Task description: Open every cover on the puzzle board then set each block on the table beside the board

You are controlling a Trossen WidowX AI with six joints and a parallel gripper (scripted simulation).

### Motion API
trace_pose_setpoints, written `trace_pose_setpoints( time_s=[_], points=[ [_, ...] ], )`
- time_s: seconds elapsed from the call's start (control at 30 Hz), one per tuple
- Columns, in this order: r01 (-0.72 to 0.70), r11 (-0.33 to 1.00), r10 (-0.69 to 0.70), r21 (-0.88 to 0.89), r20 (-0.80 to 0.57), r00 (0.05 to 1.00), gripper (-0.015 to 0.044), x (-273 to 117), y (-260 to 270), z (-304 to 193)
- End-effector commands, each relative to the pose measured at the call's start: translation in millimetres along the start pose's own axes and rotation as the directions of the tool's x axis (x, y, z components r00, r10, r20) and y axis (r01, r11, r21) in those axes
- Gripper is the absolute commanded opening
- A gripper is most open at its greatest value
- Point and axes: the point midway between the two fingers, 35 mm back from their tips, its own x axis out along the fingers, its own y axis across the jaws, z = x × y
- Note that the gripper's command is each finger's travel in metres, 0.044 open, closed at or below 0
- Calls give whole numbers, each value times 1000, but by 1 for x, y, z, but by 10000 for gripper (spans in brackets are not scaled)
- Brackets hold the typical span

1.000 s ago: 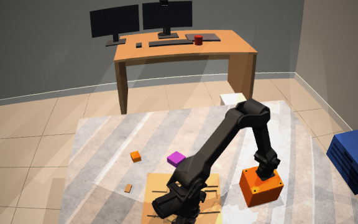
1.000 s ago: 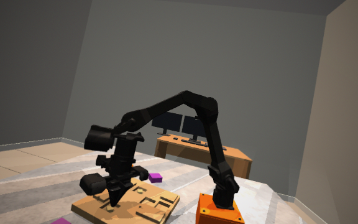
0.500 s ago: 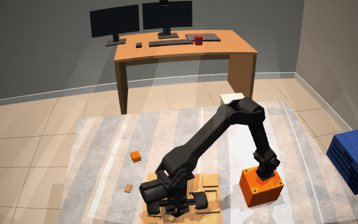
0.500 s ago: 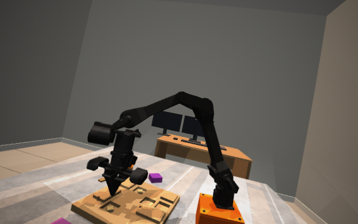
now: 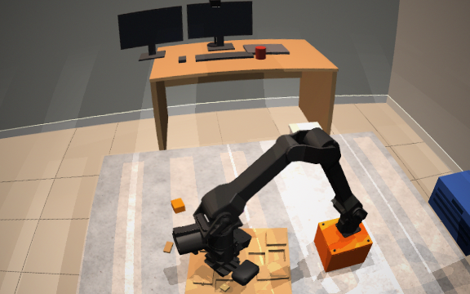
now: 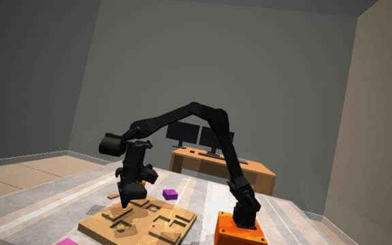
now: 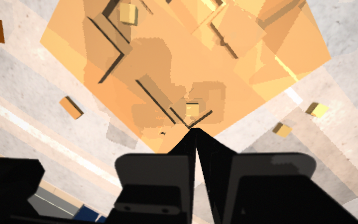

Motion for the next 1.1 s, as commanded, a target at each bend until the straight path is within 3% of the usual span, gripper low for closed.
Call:
trace_pose_setpoints(
  time_s=[0.0, 0.47, 1.07],
  points=[
    [9, 999, -9, 32, 5, 1000, 0, 2, -1, 0],
    [8, 999, -9, 32, 5, 1000, 0, 52, -1, 2],
    [8, 999, -9, 32, 5, 1000, 0, 64, 0, 2]
  ],
)
